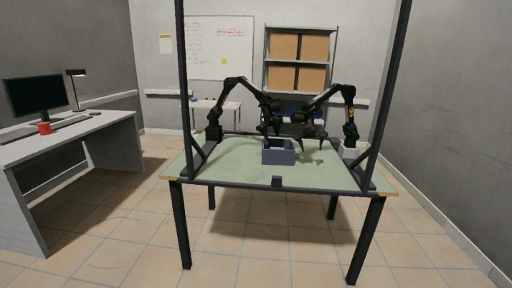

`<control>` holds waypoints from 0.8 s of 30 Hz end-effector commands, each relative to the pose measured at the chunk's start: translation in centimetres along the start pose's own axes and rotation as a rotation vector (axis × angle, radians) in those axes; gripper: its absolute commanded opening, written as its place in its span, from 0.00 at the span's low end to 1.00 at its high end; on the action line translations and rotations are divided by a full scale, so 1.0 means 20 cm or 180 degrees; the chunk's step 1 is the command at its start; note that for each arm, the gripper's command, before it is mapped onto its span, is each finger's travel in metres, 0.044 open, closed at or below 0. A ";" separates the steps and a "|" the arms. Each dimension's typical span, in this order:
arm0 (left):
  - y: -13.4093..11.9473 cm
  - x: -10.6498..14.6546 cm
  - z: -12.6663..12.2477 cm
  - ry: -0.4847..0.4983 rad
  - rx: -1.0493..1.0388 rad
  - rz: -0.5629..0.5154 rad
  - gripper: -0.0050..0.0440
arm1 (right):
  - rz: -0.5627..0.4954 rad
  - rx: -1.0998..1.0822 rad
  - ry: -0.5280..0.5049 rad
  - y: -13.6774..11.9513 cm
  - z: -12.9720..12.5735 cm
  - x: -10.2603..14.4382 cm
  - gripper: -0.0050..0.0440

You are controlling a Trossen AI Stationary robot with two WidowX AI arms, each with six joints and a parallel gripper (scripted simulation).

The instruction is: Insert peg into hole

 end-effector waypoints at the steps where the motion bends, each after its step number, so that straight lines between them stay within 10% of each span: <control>1: 0.07 0.01 0.00 0.0116 0.0456 -0.0136 1.00 | -0.0139 -0.0535 -0.0532 -0.01 -0.03 0.14 1.00; 15: 0.09 0.01 0.00 0.0153 0.0746 -0.0179 1.00 | -0.0743 -0.2238 -0.1617 -0.10 -0.14 0.41 1.00; 24: 0.09 0.01 0.00 0.0154 0.0736 -0.0179 1.00 | -0.0979 -0.3297 -0.2416 -0.46 -0.45 0.71 1.00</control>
Point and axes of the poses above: on each arm, the point midway between the two fingers, 35 mm back from their tips, its own x axis back along the fingers, its own z axis across the jaws, y = z × x, the point moved 6 cm from there along x, back along the fingers, and after that the axes turned 3 degrees about -x, right-handed, at the moved point
